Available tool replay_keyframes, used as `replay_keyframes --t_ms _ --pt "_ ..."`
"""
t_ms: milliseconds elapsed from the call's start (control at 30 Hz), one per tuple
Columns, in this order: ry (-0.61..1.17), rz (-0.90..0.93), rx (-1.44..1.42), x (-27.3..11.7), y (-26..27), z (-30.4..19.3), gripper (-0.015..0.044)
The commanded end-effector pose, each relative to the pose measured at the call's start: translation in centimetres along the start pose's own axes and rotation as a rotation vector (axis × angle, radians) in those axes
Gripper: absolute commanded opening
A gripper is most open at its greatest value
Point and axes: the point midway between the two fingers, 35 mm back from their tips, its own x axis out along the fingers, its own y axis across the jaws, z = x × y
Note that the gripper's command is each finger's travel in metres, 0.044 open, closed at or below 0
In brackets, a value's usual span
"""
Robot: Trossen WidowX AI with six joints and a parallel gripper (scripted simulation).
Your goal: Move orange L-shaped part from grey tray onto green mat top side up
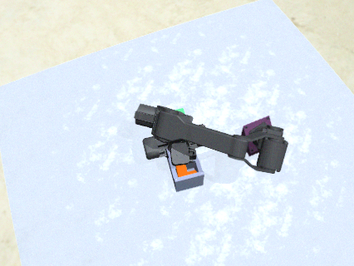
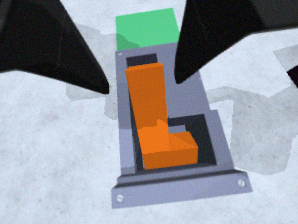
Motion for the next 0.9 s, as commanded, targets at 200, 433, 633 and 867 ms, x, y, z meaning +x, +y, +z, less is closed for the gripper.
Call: replay_keyframes --t_ms 200,433,633,867 --pt "-0.005 -0.004 0.003 1.6 0.1 0.2 0.028" --pt "-0.001 0.0 0.0 1.7 0.1 0.1 0.0201" --pt "-0.001 0.0 0.0 1.7 0.1 0.1 0.0122" --pt "-0.001 0.0 0.0 1.7 0.1 0.1 0.0056"
